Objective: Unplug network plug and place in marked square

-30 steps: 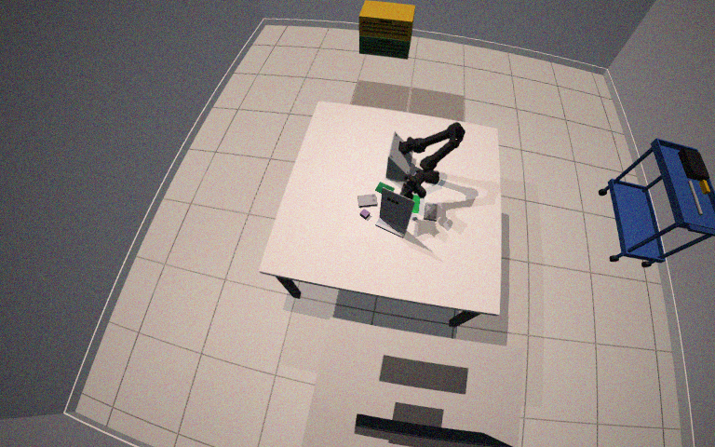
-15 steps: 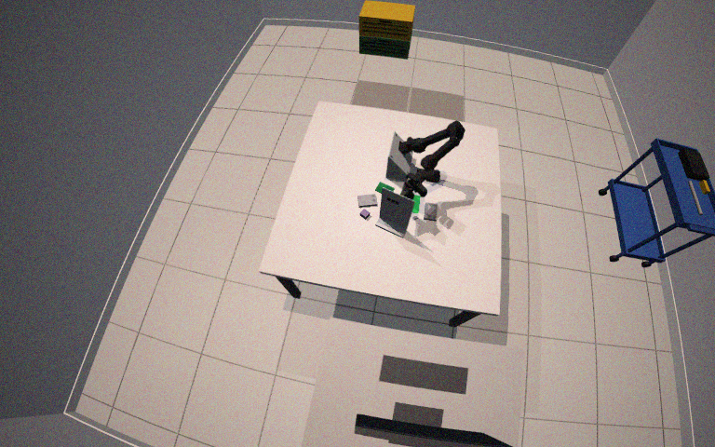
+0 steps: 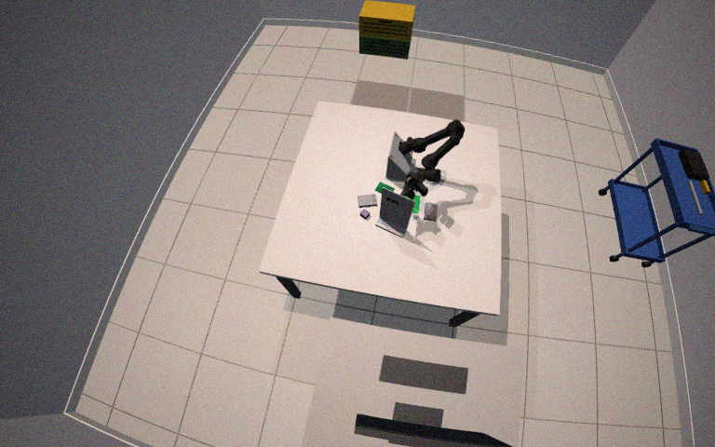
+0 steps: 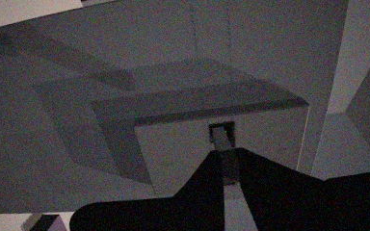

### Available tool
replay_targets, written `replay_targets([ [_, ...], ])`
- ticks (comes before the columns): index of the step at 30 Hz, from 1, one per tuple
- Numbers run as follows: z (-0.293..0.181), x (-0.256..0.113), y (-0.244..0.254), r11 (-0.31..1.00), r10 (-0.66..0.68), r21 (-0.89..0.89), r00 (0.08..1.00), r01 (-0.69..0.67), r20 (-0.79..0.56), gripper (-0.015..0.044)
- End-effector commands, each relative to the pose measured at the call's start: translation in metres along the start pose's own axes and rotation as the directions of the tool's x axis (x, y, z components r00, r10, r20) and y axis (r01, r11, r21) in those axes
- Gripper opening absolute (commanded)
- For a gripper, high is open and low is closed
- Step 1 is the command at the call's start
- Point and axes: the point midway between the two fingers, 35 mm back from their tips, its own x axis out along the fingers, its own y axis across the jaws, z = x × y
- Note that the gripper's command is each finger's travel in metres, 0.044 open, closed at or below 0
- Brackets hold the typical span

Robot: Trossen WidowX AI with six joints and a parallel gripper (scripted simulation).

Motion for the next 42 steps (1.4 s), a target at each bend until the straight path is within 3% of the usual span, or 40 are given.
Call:
replay_targets([
  [1, -0.002, -0.002, 0.002, 1.000, 0.003, 0.000, 1.000, -0.003, -0.006, 0.0000],
  [42, -0.002, -0.021, 0.002, 1.000, 0.003, 0.001, 1.000, -0.003, -0.006, 0.0000],
])
